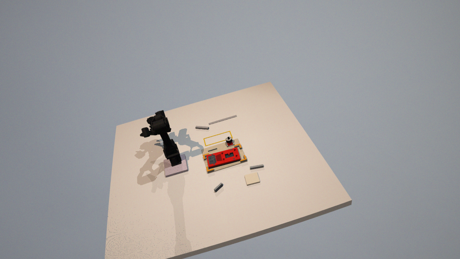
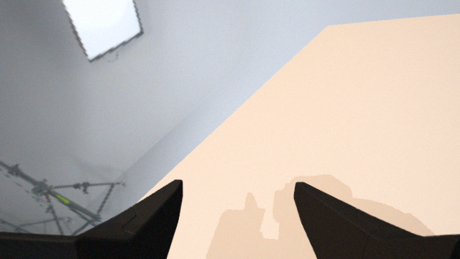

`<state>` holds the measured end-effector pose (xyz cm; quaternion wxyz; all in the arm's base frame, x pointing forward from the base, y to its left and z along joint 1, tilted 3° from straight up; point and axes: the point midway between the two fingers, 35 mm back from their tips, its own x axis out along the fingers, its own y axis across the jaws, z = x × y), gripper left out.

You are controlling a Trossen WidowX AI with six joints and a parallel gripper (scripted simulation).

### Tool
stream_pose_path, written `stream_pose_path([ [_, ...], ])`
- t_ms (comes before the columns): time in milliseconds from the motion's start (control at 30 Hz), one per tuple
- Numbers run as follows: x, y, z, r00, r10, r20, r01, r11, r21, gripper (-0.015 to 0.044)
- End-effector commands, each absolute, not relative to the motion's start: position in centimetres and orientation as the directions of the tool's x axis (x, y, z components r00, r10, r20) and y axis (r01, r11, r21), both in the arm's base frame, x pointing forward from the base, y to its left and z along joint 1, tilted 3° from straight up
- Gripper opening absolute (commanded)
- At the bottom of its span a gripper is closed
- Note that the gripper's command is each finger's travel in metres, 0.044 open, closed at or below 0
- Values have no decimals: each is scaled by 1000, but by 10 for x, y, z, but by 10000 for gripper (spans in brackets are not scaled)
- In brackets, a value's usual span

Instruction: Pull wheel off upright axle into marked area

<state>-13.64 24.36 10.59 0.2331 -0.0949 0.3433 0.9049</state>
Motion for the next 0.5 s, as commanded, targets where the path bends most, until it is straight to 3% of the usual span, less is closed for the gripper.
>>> stream_pose_path([
  [0,-102,277,107,-787,472,-398,-613,-523,592,300],
  [467,67,332,104,-354,665,-658,-825,110,555,300],
])
